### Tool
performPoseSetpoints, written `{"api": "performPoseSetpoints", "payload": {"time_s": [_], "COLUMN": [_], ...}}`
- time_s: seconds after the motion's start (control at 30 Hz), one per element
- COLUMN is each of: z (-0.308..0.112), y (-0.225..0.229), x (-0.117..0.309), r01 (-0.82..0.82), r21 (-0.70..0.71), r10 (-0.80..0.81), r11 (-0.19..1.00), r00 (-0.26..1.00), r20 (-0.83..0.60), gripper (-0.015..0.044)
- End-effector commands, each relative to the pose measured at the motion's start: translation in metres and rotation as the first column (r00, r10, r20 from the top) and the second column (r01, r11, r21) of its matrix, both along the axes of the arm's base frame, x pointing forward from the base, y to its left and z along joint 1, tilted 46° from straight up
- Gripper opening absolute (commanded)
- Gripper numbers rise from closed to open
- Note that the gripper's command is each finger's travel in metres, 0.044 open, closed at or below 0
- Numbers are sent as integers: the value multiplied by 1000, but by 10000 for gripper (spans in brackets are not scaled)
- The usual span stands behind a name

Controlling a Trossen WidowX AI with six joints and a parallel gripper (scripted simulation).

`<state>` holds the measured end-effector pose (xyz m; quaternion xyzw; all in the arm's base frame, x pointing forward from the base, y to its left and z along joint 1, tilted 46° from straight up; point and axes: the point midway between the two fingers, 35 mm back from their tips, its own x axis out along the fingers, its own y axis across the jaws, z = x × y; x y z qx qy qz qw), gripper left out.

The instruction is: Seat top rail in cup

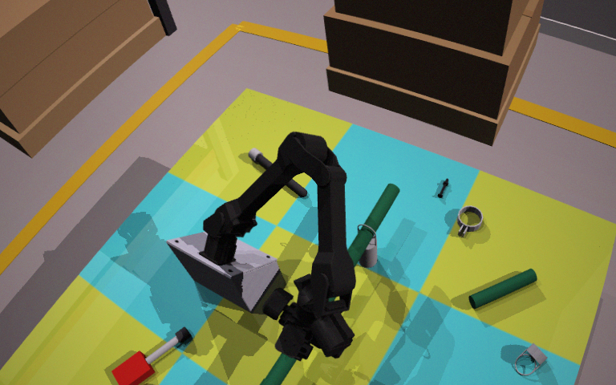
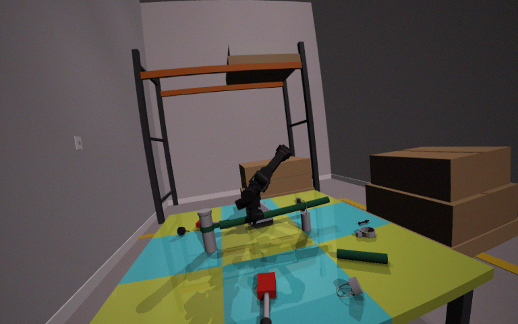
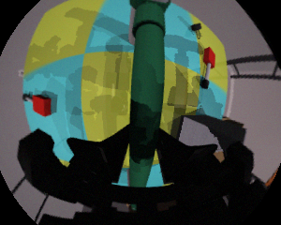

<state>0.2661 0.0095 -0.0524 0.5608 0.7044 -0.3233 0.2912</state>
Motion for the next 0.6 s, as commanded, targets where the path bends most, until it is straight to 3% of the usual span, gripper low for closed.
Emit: {"api": "performPoseSetpoints", "payload": {"time_s": [0.0,0.57], "z": [0,1], "y": [-8,-2], "x": [2,0], "r01": [4,-2], "r21": [-15,1], "r10": [-4,2], "r11": [1000,1000], "r00": [1000,1000], "r20": [9,0], "gripper": [0,0]}}
